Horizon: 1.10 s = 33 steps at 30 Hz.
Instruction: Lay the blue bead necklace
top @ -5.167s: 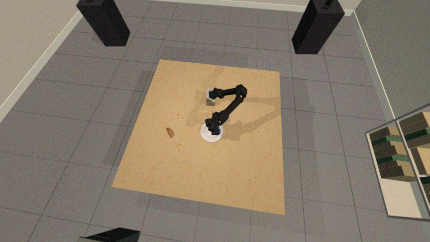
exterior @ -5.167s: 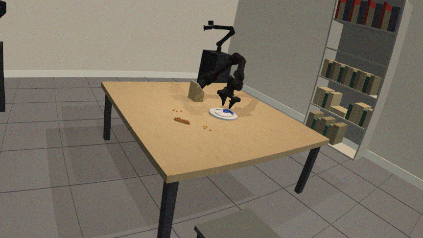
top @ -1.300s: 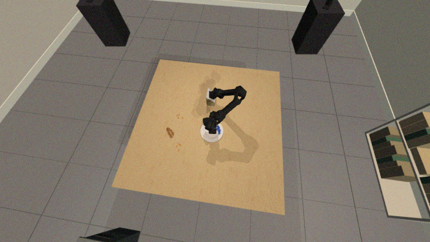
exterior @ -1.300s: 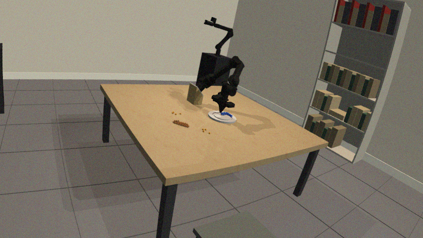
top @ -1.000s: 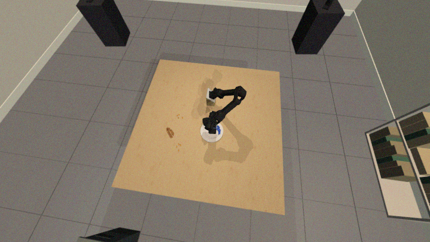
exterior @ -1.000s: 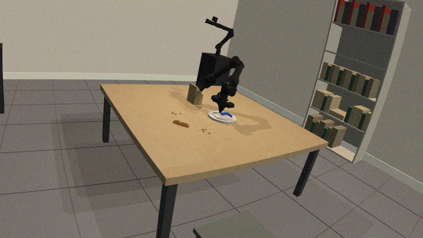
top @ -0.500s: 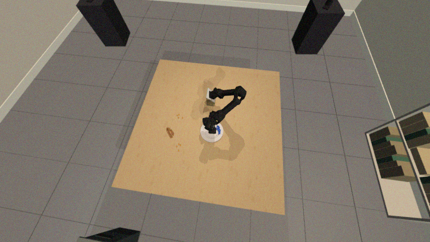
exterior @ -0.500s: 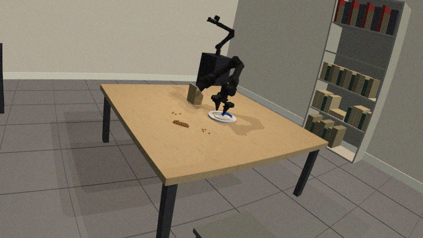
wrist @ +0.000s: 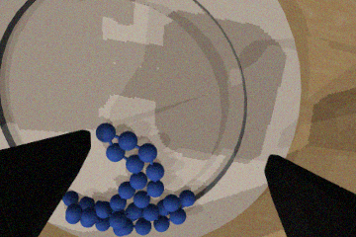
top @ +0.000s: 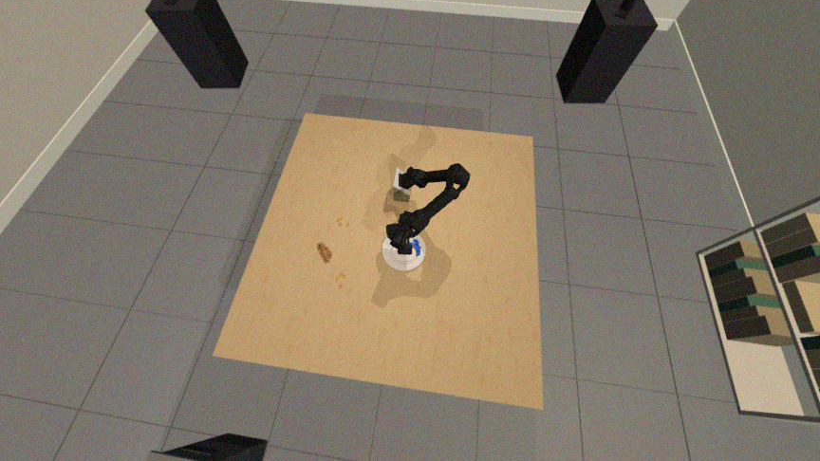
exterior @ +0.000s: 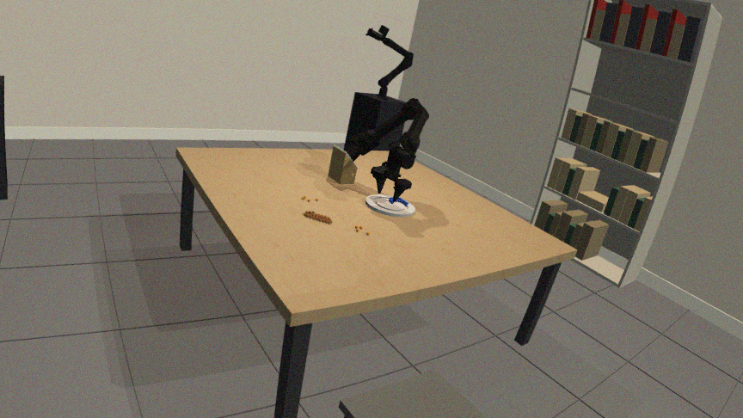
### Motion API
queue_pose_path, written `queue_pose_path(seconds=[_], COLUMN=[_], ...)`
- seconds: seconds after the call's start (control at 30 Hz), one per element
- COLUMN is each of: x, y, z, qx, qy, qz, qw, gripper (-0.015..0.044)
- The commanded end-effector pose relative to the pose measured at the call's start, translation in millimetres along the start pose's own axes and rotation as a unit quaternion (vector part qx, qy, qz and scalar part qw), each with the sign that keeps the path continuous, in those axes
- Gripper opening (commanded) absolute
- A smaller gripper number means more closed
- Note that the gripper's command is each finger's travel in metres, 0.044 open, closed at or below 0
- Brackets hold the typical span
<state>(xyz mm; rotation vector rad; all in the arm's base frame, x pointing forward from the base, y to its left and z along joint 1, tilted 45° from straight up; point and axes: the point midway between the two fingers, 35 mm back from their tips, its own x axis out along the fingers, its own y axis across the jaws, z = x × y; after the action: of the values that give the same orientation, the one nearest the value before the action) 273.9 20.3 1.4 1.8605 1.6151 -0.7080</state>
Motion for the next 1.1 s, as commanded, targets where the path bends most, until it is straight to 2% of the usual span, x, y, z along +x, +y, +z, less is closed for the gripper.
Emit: queue_pose_path(seconds=[0.0,0.63,0.7,0.8,0.97,1.03,1.07], x=[-0.5,-0.5,-2.3,-10.7,-26.5,-30.8,-31.3], y=[0.2,0.2,2.9,14.4,33.7,38.4,38.9], z=[0.3,0.3,0.4,0.9,1.6,1.7,1.7], qx=[-0.002,-0.002,-0.031,-0.157,-0.375,-0.429,-0.436], qy=[-0.001,-0.001,-0.001,-0.002,-0.002,-0.002,-0.002], qz=[0.0,0.0,0.0,0.0,0.0,0.0,0.0], qw=[1.0,1.0,1.0,0.988,0.927,0.903,0.9], gripper=[0.044,0.044,0.0387,0.0309,0.0177,0.0125,0.012])
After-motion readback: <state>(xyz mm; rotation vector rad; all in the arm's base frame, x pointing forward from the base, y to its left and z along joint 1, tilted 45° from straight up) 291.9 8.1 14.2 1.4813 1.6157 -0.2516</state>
